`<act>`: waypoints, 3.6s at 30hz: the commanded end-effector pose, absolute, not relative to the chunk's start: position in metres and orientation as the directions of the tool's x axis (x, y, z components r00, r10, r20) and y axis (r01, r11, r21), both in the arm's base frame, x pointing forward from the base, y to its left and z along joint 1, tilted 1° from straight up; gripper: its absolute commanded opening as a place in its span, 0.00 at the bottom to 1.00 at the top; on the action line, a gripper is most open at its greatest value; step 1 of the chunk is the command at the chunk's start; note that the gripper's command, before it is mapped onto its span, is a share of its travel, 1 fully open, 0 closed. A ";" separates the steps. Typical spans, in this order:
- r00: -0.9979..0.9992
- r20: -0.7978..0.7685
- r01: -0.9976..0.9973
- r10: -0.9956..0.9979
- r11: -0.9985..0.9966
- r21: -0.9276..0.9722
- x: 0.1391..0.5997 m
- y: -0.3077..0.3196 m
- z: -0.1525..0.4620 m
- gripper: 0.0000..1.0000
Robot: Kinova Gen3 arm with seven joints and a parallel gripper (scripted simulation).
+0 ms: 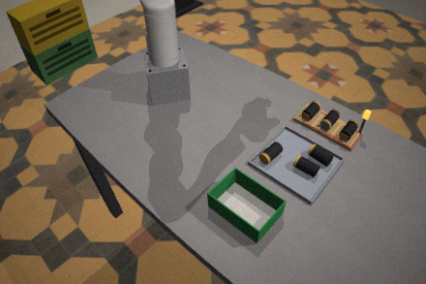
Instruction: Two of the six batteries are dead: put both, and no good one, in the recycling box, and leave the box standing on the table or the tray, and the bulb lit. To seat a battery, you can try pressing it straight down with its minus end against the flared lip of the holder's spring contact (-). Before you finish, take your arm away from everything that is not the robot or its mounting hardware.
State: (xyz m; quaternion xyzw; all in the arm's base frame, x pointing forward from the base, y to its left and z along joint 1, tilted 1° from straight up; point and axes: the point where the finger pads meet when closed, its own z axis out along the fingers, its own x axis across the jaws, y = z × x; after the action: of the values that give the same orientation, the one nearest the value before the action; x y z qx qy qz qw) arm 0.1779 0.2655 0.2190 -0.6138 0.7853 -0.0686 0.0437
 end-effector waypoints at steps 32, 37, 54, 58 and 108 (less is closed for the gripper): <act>-0.471 0.011 -0.879 -0.882 0.468 -0.093 0.222 0.280 0.197 1.00; -0.542 0.010 -0.838 -0.840 0.540 -0.074 0.240 0.283 0.189 1.00; -0.610 0.009 -0.792 -0.793 0.608 -0.057 0.258 0.285 0.180 1.00; -0.610 0.009 -0.792 -0.793 0.608 -0.057 0.258 0.285 0.180 1.00; -0.864 0.009 -0.503 -0.503 0.864 -0.001 0.355 0.271 0.134 1.00</act>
State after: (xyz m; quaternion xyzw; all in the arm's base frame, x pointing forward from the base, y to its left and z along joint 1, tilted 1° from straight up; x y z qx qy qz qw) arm 0.3515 0.2744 0.1374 -0.2657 0.9641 0.0012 -0.0014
